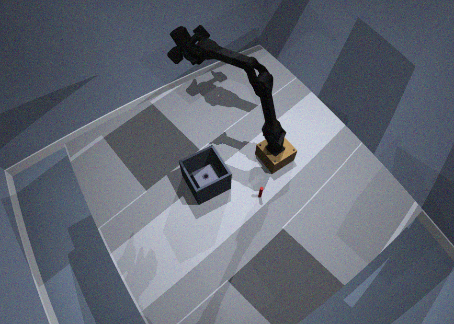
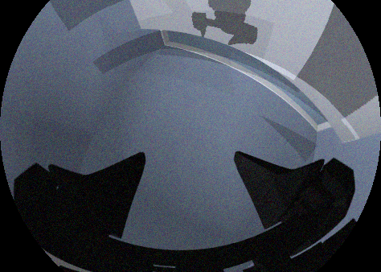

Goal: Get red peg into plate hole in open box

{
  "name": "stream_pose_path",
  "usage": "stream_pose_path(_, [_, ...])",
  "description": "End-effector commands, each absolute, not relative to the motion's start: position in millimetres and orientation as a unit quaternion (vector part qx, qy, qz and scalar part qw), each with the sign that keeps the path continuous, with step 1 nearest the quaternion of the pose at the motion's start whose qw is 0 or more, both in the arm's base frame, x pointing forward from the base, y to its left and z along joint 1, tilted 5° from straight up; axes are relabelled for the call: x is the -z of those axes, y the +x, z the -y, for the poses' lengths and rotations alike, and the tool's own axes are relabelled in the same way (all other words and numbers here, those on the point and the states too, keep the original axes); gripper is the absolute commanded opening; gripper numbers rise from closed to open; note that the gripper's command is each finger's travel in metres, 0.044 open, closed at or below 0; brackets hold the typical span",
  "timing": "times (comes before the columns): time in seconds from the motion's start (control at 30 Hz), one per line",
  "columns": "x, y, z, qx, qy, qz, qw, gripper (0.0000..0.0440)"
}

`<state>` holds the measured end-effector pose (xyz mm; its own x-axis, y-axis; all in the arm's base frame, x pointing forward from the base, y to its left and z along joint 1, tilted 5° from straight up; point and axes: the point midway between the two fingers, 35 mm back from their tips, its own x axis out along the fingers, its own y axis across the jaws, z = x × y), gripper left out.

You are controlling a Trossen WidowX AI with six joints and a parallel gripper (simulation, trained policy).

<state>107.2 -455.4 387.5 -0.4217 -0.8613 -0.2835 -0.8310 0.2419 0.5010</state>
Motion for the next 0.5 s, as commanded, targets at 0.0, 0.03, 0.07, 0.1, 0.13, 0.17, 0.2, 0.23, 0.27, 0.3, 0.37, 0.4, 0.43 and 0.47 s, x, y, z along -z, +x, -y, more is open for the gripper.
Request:
stream_pose_path(0.0, [-400.0,138.5,436.3,0.285,0.583,0.76,0.037,0.044])
stream_pose_path(0.03, [-403.1,146.9,430.9,0.281,0.596,0.752,0.039,0.044])
stream_pose_path(0.07, [-406.1,155.1,425.4,0.276,0.608,0.744,0.042,0.044])
stream_pose_path(0.1, [-409.1,163.2,419.7,0.271,0.619,0.735,0.045,0.044])
stream_pose_path(0.13, [-412.0,171.0,413.9,0.266,0.631,0.727,0.047,0.044])
stream_pose_path(0.17, [-414.8,178.6,408.0,0.261,0.643,0.719,0.049,0.044])
stream_pose_path(0.2, [-417.5,186.1,402.0,0.256,0.654,0.71,0.052,0.044])
stream_pose_path(0.23, [-420.2,193.3,395.8,0.251,0.665,0.701,0.054,0.044])
stream_pose_path(0.27, [-422.7,200.4,389.6,0.246,0.676,0.692,0.056,0.044])
stream_pose_path(0.3, [-425.2,207.3,383.3,0.241,0.687,0.683,0.058,0.044])
stream_pose_path(0.37, [-429.8,220.5,370.4,0.231,0.708,0.664,0.061,0.044])
stream_pose_path(0.4, [-432.0,226.8,363.8,0.226,0.718,0.655,0.063,0.044])
stream_pose_path(0.43, [-434.0,232.9,357.1,0.221,0.728,0.645,0.065,0.044])
stream_pose_path(0.47, [-436.0,238.8,350.5,0.217,0.738,0.635,0.066,0.044])
